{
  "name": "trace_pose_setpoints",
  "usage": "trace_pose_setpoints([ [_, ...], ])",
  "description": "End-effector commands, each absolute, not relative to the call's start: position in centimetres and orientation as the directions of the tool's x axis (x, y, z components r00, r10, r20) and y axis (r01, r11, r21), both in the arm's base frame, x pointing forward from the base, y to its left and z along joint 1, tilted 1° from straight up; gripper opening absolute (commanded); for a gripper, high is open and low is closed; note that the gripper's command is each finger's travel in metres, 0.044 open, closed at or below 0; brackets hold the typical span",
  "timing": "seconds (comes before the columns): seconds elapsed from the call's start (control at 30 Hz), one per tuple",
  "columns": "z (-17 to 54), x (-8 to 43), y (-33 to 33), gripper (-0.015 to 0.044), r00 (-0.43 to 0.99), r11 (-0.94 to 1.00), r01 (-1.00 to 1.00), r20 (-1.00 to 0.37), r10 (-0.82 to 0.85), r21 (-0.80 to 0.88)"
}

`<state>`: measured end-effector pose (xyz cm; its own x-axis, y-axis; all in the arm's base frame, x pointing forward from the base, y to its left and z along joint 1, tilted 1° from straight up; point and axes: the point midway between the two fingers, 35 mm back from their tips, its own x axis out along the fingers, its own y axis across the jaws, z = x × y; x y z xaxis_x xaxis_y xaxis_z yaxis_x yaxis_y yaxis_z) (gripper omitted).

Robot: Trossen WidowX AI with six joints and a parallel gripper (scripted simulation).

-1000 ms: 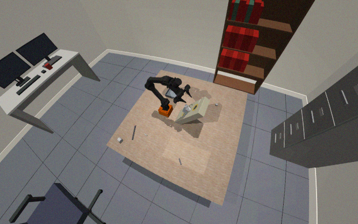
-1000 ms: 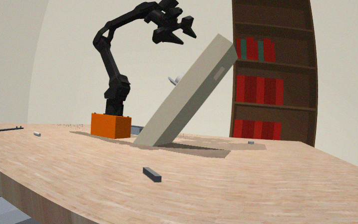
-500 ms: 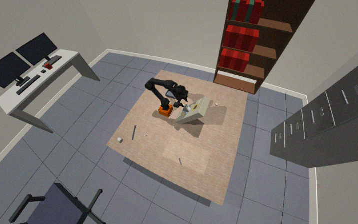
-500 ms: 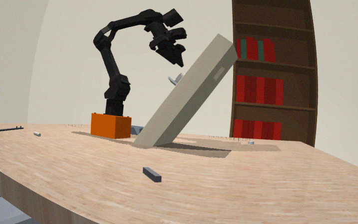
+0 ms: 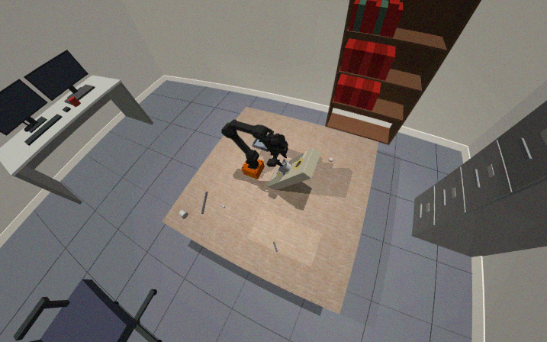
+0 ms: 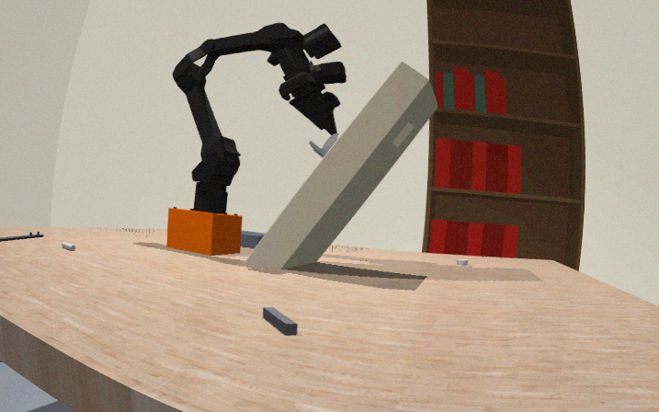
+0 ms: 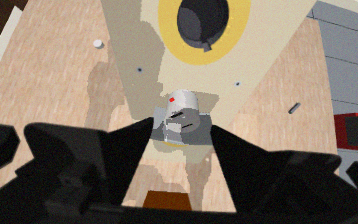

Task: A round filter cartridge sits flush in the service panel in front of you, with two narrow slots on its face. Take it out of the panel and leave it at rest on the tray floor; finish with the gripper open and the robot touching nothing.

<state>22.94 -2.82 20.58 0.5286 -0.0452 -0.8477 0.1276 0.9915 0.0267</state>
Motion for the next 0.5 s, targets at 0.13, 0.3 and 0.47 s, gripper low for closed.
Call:
trace_pose_setpoints([
  [0.13,19.3,23.6,-3.0,0.0305,0.523,0.992,0.123,-0.851,-0.05,0.018],
  [0.3,18.6,24.0,-3.0,0.0305,0.523,0.992,0.123,-0.851,-0.05,0.018],
  [0.47,17.9,24.4,-3.0,0.0305,0.523,0.992,0.123,-0.851,-0.05,0.018],
])
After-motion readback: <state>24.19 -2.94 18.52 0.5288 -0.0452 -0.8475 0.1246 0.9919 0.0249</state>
